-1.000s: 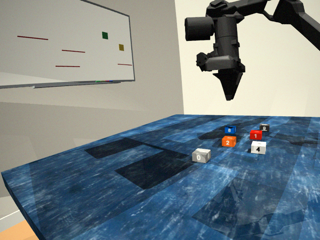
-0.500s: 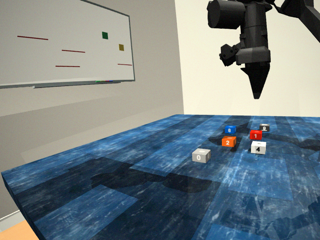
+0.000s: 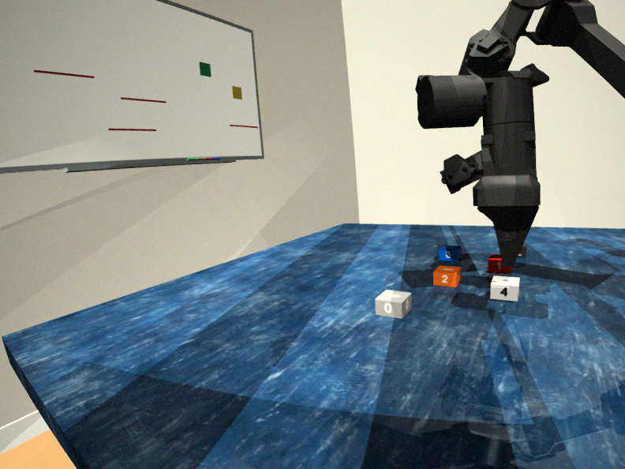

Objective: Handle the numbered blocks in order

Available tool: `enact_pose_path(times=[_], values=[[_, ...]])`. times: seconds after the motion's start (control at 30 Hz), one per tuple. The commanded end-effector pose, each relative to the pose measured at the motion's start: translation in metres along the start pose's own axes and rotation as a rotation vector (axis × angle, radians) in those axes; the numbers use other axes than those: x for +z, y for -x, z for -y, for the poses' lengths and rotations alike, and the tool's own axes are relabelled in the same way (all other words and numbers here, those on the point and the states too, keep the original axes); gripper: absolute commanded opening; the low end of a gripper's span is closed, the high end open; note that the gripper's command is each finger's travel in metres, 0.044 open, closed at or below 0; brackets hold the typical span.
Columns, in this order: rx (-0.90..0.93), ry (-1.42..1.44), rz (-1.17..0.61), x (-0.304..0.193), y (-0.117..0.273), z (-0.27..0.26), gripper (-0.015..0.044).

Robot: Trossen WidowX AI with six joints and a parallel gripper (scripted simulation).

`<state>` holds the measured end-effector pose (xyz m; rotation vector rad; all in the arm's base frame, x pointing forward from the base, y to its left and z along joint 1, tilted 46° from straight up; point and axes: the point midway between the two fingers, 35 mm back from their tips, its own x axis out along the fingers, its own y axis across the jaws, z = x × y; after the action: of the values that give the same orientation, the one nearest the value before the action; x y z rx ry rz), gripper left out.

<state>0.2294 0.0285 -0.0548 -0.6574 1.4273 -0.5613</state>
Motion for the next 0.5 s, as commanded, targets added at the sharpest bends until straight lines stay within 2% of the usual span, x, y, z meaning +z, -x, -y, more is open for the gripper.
enact_pose_path(times=[0.0, 0.47], values=[[-0.002, 0.003, 0.008, 0.0, -0.006, 0.0, 0.04], [-0.003, 0.003, 0.009, 0.001, -0.029, 0.0, 0.04]])
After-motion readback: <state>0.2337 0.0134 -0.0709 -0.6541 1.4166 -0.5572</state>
